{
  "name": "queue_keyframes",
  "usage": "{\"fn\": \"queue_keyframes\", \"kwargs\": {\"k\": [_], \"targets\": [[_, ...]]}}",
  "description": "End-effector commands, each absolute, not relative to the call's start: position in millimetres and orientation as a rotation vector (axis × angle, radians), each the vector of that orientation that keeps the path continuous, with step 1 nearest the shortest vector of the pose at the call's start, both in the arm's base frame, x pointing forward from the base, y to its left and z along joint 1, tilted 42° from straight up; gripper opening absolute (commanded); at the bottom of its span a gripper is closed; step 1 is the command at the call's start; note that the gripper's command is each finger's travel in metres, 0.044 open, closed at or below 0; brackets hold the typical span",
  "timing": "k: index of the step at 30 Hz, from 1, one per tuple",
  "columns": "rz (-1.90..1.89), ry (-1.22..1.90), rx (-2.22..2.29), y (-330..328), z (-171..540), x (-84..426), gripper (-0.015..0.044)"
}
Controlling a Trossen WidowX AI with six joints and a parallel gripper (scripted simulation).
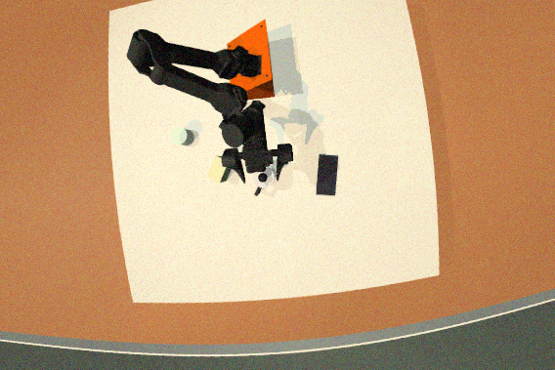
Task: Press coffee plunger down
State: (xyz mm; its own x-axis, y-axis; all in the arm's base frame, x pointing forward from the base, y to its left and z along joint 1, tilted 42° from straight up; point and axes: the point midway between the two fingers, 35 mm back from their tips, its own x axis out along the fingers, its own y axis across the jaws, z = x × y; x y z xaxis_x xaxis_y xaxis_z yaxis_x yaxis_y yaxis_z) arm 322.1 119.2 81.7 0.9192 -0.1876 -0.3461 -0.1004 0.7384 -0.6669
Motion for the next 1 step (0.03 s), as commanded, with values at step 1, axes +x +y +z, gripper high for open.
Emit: {"fn": "queue_keyframes", "kwargs": {"k": [1], "targets": [[-0.054, 0.411, -0.740, 118.4, 82.7, 321.0, 0.0440]]}}
